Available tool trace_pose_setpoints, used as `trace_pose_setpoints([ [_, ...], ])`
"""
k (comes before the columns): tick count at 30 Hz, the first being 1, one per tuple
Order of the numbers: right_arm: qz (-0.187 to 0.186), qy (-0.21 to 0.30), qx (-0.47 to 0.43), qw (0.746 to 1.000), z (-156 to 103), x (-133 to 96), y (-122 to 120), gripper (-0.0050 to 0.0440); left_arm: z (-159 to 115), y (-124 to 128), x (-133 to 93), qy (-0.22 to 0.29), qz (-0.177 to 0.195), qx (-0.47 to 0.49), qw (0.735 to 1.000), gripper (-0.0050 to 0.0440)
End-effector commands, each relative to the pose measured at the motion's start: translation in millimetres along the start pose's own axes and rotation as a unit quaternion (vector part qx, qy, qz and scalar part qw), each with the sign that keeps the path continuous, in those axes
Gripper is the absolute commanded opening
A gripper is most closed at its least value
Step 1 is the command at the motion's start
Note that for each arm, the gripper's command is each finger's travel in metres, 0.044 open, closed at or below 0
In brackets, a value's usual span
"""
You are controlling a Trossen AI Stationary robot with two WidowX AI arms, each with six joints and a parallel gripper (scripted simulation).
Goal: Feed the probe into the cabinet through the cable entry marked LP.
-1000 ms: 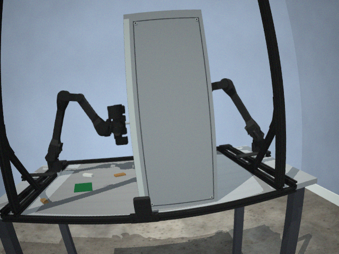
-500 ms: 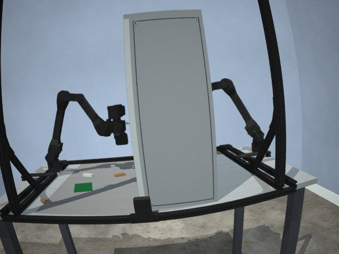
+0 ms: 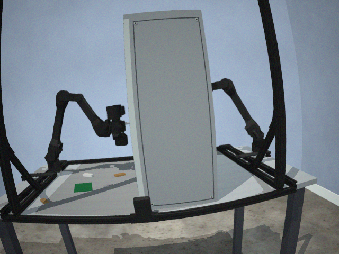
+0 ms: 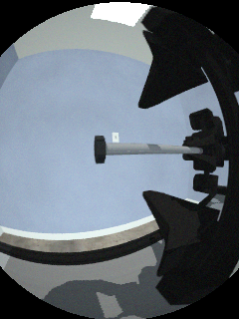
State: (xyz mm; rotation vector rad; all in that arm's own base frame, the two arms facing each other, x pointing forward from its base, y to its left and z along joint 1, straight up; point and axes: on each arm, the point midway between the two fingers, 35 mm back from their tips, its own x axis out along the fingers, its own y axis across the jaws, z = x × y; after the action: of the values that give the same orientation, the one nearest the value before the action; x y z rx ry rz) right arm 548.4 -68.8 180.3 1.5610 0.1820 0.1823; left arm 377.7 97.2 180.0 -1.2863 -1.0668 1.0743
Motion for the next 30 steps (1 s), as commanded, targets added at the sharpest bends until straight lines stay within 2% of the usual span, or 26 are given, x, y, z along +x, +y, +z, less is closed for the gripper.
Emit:
trace_pose_setpoints([
  [1,0.0,-0.002,0.001,1.0,1,0,0,0.0,2,-1,-23,0.025,0.0,-0.003,1.0,0.044],
  [5,0.0,-0.002,0.001,1.0,1,0,0,0.0,5,-1,-53,0.06,0.0,-0.003,0.998,0.044],
  [6,0.0,-0.002,0.001,1.0,1,0,0,0.0,0,0,-37,0.042,0.0,0.001,0.999,0.044],
  [30,0.0,-0.002,0.001,1.0,1,0,0,0.0,-1,0,-34,0.049,-0.001,0.014,0.999,0.044],
])
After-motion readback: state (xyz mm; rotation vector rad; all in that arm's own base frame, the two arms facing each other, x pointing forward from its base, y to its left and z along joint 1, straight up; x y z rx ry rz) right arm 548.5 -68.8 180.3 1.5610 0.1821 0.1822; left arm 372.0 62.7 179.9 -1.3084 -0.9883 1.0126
